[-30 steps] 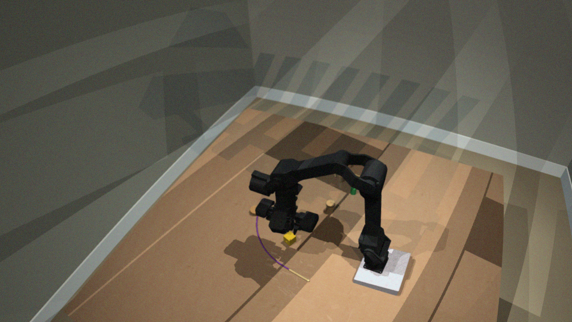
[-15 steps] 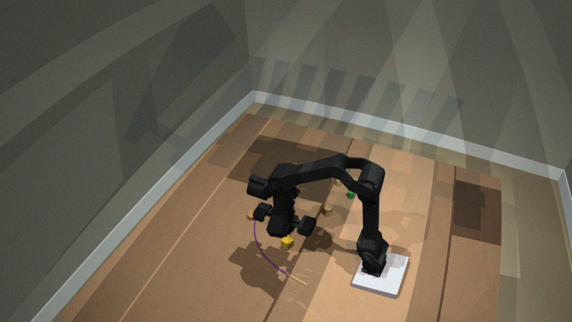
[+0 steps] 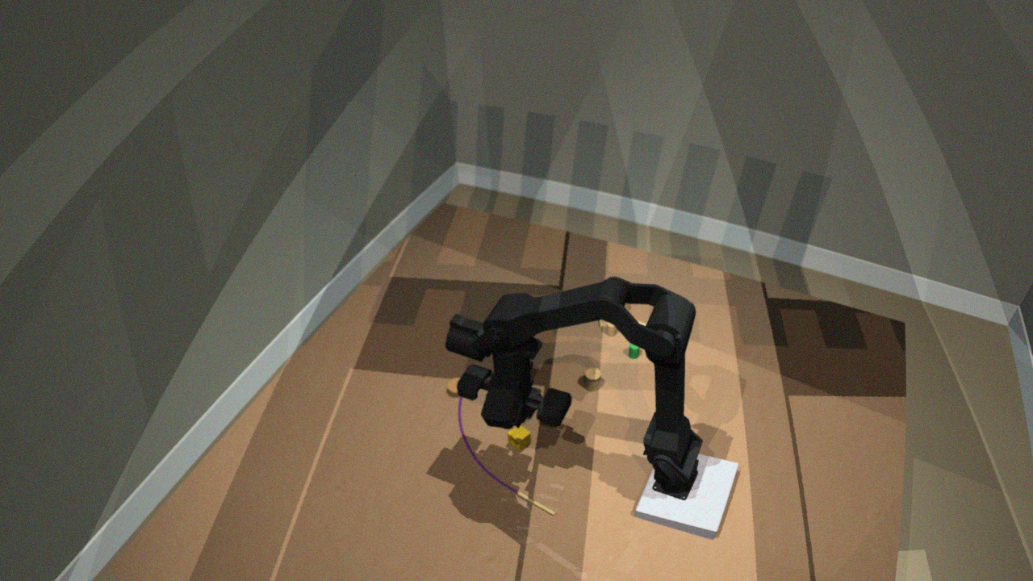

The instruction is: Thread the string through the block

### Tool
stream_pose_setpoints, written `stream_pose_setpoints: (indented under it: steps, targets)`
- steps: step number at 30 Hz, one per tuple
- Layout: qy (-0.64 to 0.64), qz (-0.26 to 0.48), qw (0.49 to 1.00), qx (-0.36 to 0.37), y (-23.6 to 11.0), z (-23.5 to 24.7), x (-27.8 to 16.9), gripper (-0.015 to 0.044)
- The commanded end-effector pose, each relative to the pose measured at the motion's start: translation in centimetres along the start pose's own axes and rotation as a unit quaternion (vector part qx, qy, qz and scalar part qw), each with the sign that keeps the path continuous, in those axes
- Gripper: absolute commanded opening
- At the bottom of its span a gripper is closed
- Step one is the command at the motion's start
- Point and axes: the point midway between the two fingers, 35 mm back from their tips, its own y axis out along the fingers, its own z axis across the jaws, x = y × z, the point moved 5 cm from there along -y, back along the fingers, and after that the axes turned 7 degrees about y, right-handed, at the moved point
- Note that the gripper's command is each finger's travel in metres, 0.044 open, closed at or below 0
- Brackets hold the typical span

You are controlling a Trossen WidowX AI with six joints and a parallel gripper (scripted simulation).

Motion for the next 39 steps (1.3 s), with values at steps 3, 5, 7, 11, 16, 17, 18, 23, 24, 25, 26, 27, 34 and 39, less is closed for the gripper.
stream_pose_setpoints:
  steps: [3, 5, 7, 11, 16, 17, 18, 23, 24, 25, 26, 27, 34, 39]
  targets:
    - [0.000, 0.000, 1.000, 0.000, 0.0, 0.0, 0.0, 0.0184]
    - [0.000, 0.000, 1.000, 0.000, 0.0, 0.0, 0.0, 0.0236]
    - [0.000, 0.000, 1.000, 0.000, 0.0, 0.0, 0.0, 0.0240]
    - [0.000, 0.000, 1.000, 0.000, 0.0, 0.0, 0.0, 0.0135]
    - [0.000, 0.000, 1.000, 0.000, 0.0, 0.0, 0.0, 0.0004]
    - [0.000, 0.000, 1.000, 0.000, 0.0, 0.0, 0.0, 0.0000]
    - [0.000, 0.000, 1.000, 0.000, 0.0, 0.0, 0.0, 0.0000]
    - [0.000, 0.000, 1.000, 0.000, 0.0, 0.0, 0.0, 0.0000]
    - [0.000, 0.000, 1.000, 0.000, 0.0, 0.0, 0.0, 0.0000]
    - [0.000, 0.000, 1.000, 0.000, 0.0, 0.0, 0.0, 0.0000]
    - [0.000, 0.000, 1.000, 0.000, 0.0, 0.0, 0.0, 0.0000]
    - [0.000, 0.000, 1.000, 0.000, 0.0, 0.0, 0.0, 0.0000]
    - [-0.097, 0.000, 0.995, 0.001, 0.0, 0.7, 1.6, 0.0079]
    - [-0.425, -0.003, 0.905, 0.003, 0.0, 4.0, 6.7, 0.0210]
